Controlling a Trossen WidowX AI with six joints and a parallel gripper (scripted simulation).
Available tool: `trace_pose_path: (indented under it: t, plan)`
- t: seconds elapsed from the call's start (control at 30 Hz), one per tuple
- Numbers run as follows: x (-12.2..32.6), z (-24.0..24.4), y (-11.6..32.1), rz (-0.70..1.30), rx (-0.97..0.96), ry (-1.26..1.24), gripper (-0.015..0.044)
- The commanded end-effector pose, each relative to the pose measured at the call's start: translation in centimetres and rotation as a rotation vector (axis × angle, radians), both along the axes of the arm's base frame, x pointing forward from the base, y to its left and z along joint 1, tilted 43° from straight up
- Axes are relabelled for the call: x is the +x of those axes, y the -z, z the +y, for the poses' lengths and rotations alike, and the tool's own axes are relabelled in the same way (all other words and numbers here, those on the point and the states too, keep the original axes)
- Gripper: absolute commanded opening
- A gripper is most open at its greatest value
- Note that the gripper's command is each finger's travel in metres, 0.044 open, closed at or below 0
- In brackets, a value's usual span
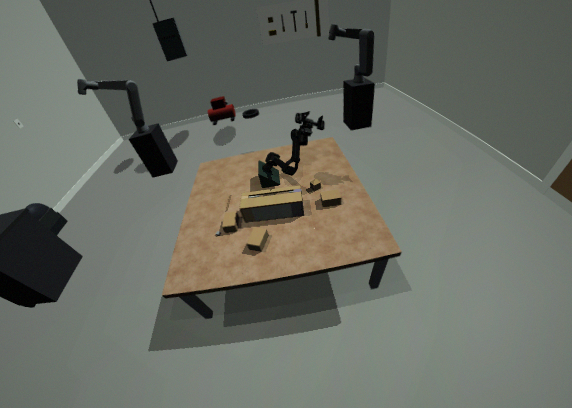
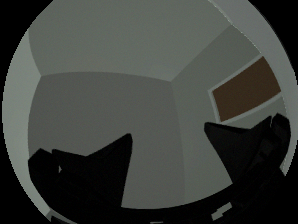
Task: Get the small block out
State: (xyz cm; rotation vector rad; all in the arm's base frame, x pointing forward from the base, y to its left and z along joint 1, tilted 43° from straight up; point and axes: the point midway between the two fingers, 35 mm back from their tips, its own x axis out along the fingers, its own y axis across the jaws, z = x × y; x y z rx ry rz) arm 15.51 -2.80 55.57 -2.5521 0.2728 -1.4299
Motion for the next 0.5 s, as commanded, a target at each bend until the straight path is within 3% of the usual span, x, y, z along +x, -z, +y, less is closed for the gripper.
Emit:
trace_pose_path:
  t: [0.0,0.23,0.47]
  plan:
    - [-0.2,0.1,-0.1,-0.007,0.0,-0.004,0.04]
    - [-8.4,0.3,-3.5,-0.286,0.047,-0.147,0.04]
    - [-16.4,-4.1,-4.9,-0.56,0.192,-0.245,0.04]
